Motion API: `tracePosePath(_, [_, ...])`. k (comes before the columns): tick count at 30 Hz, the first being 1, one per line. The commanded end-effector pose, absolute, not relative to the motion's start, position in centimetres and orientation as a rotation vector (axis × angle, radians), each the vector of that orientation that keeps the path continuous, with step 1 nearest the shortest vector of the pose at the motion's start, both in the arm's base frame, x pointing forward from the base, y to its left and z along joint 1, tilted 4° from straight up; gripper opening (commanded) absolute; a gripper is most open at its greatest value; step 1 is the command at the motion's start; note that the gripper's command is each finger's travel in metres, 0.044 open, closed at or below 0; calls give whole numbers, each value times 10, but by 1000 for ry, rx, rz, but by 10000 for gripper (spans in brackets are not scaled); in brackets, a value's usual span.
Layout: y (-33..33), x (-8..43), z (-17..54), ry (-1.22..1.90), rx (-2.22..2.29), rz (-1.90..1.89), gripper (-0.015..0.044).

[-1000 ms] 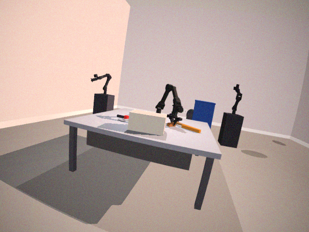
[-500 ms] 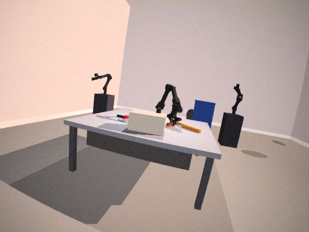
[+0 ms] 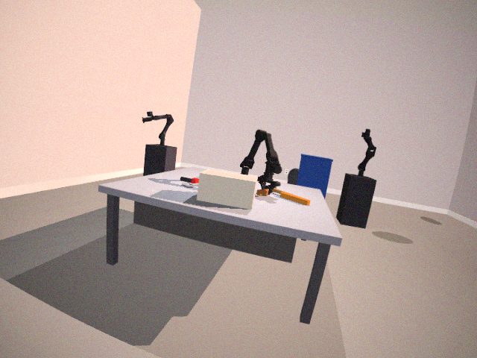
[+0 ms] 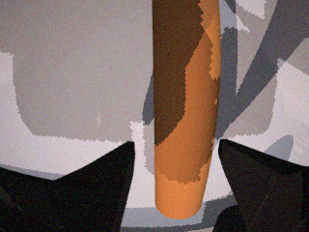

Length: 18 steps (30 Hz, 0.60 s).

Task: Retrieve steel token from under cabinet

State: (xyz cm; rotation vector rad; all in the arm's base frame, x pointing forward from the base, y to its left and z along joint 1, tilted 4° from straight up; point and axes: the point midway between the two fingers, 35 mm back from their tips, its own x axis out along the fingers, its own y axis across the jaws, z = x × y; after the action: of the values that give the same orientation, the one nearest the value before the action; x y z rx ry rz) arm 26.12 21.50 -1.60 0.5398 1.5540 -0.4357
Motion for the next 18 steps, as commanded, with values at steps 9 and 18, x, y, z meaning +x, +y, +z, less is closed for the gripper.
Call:
tracePosePath(9, [215, 261, -20, 1550, 541, -438, 270])
tracePosePath(18, [216, 261, -18, 1551, 542, -431, 138])
